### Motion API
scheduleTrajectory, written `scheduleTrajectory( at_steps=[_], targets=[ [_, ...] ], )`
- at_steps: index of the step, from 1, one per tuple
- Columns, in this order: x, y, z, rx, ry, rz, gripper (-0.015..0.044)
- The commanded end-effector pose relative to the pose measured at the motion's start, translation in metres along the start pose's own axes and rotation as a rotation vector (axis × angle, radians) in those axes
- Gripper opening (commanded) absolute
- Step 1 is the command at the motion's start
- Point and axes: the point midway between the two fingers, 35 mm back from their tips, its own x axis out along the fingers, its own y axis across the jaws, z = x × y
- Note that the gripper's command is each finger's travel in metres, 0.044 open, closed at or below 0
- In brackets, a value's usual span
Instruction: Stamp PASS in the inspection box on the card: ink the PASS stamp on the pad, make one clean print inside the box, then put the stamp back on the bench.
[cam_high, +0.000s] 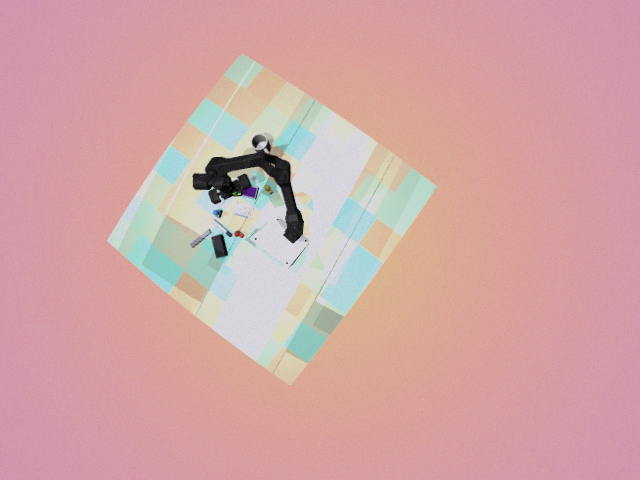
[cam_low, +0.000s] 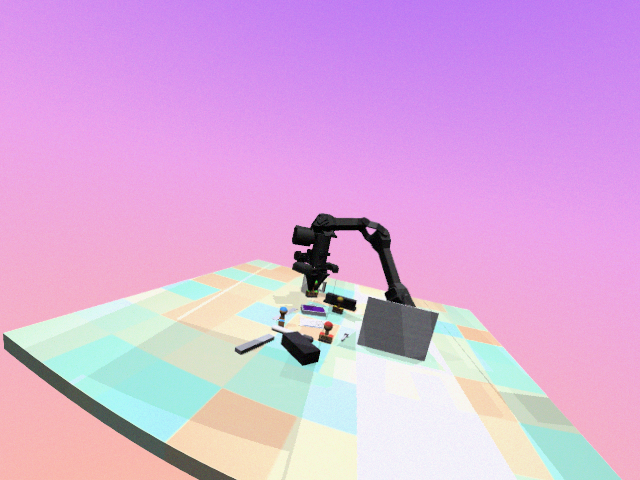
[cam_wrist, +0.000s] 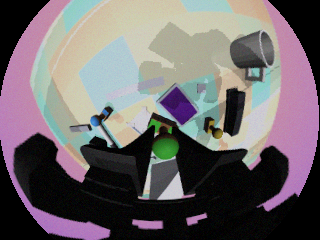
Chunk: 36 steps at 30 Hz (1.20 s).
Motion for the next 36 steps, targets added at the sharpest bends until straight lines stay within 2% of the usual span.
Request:
scheduleTrajectory(
  at_steps=[1, 12, 36],
  targets=[
    [-0.004, -0.017, 0.029, 0.009, -0.009, 0.006, 0.0000],
    [-0.001, -0.069, 0.091, 0.017, -0.018, -0.013, 0.0000],
    [0.027, -0.070, 0.094, 0.017, -0.018, -0.012, 0.0000]
  ],
)
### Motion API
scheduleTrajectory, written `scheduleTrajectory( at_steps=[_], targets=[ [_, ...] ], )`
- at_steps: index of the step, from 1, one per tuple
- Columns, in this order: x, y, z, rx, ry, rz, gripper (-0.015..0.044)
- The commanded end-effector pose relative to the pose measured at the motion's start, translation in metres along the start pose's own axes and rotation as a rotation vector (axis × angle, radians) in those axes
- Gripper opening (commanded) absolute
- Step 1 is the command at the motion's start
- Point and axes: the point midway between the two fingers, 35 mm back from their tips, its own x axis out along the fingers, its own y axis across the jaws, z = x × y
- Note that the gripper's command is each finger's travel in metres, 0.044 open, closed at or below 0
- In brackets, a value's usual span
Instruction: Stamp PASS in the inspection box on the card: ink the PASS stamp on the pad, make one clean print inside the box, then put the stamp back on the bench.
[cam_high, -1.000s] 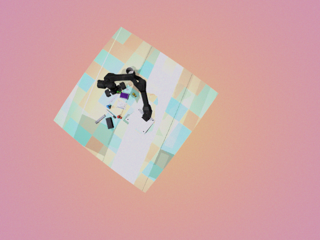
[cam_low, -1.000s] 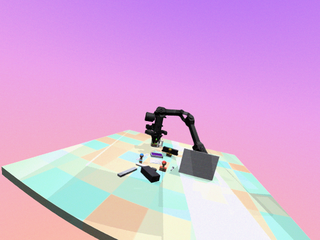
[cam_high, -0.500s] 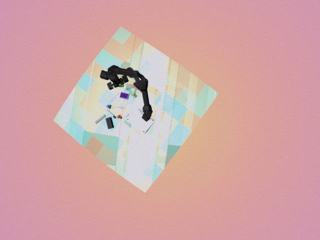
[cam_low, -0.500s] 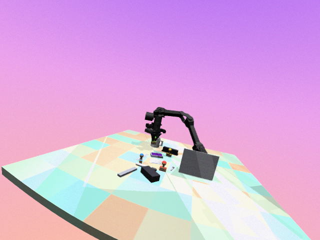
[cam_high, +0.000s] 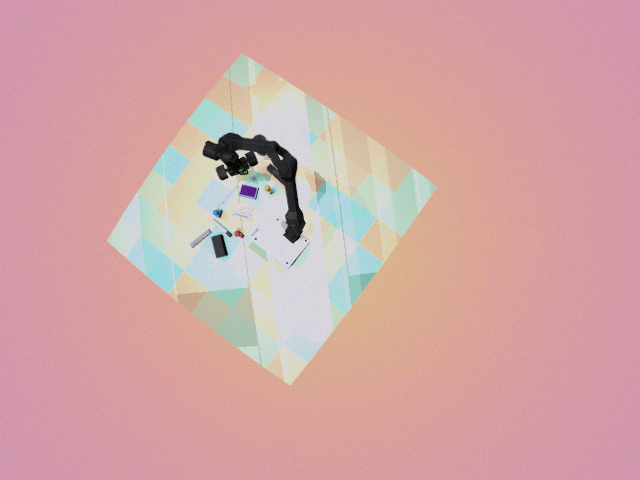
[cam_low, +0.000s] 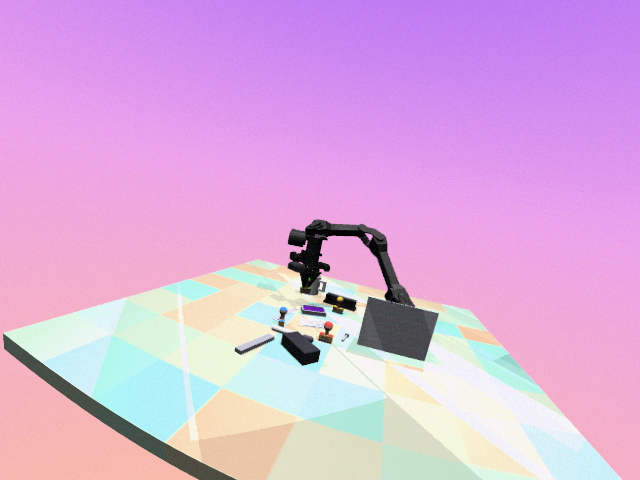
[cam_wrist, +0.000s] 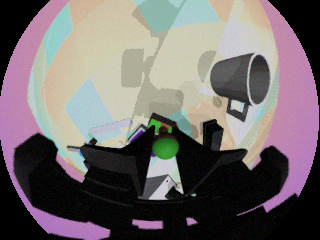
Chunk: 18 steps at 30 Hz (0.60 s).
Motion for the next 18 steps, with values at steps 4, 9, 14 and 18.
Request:
scheduleTrajectory(
  at_steps=[4, 9, 14, 18],
  targets=[
    [0.012, -0.002, 0.000, -0.001, -0.003, -0.004, 0.0000],
    [0.020, -0.003, 0.000, -0.001, -0.003, -0.004, 0.0000],
    [0.028, -0.003, 0.000, -0.001, -0.004, -0.005, 0.0000],
    [0.035, -0.004, 0.000, -0.001, -0.004, -0.006, 0.0000]
  ],
)
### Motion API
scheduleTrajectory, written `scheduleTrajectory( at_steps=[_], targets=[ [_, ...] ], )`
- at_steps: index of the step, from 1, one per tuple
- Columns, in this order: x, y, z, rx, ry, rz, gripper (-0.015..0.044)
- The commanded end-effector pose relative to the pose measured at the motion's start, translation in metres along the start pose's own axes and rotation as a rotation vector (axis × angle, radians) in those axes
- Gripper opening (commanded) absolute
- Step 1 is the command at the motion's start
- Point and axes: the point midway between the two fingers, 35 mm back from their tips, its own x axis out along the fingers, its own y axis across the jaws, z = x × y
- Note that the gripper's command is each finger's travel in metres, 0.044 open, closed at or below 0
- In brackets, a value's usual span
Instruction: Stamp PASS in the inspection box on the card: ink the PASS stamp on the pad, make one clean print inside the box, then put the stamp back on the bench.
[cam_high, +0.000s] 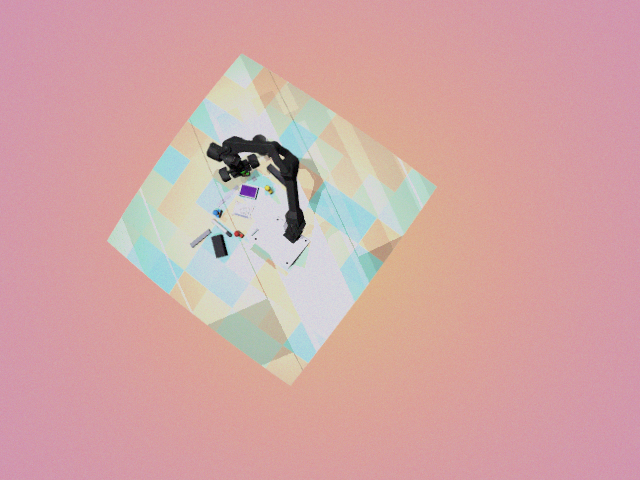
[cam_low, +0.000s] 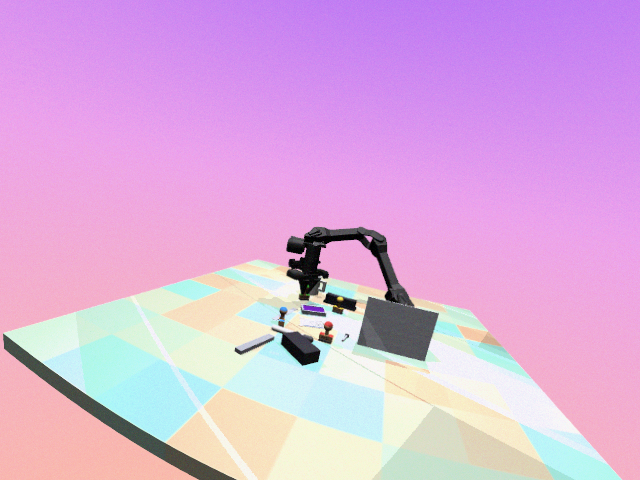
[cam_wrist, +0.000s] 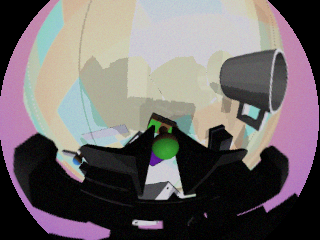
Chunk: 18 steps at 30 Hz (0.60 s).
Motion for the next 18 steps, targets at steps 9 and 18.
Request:
scheduleTrajectory(
  at_steps=[9, 18],
  targets=[
    [0.0155, -0.0038, -0.0011, -0.001, -0.003, -0.006, 0.0000],
    [0.0134, -0.0016, -0.0009, 0.001, 0.001, -0.002, 0.0236]
  ],
)
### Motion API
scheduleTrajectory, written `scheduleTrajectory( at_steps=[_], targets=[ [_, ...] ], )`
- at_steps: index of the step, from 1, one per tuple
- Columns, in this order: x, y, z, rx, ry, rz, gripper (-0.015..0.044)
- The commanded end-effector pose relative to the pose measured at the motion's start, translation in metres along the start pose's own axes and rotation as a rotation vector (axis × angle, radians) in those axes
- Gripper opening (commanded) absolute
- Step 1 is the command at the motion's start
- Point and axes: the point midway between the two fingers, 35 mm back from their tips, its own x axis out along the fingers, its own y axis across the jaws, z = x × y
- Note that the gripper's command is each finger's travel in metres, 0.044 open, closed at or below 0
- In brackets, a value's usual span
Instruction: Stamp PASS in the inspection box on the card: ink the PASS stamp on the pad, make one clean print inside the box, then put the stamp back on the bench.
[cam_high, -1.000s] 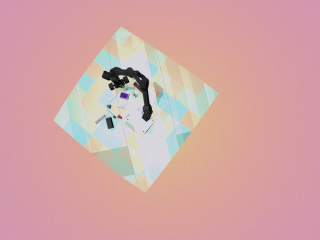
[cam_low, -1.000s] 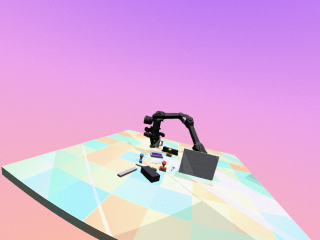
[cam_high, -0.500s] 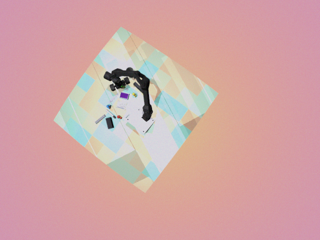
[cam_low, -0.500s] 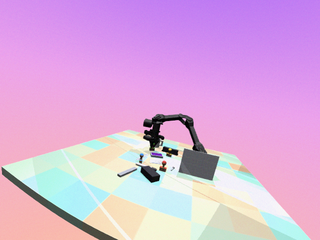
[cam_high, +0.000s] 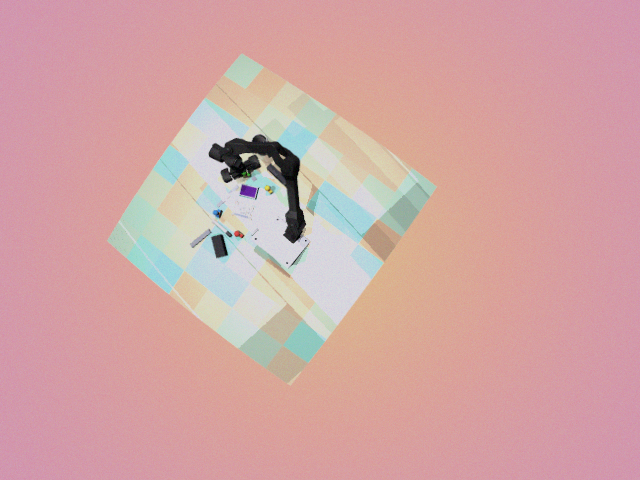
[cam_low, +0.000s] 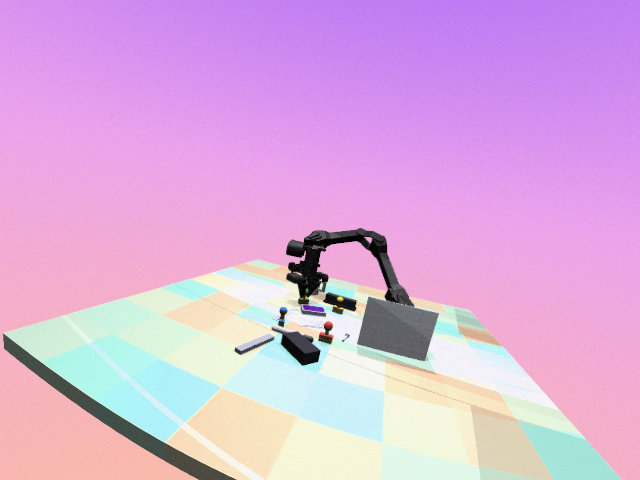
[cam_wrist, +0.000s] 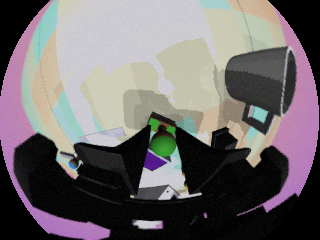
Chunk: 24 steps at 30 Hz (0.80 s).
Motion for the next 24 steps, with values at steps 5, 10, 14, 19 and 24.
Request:
scheduleTrajectory(
  at_steps=[5, 10, 14, 19, 24],
  targets=[
    [-0.011, 0.001, 0.001, -0.001, -0.006, 0.005, 0.0254],
    [-0.093, 0.001, 0.001, -0.012, -0.051, 0.044, 0.0254],
    [-0.117, -0.002, -0.003, -0.016, -0.064, 0.055, 0.0254],
    [-0.117, -0.002, -0.003, -0.016, -0.064, 0.055, 0.0254],
    [-0.117, -0.002, -0.003, -0.016, -0.064, 0.055, 0.0254]
  ],
)
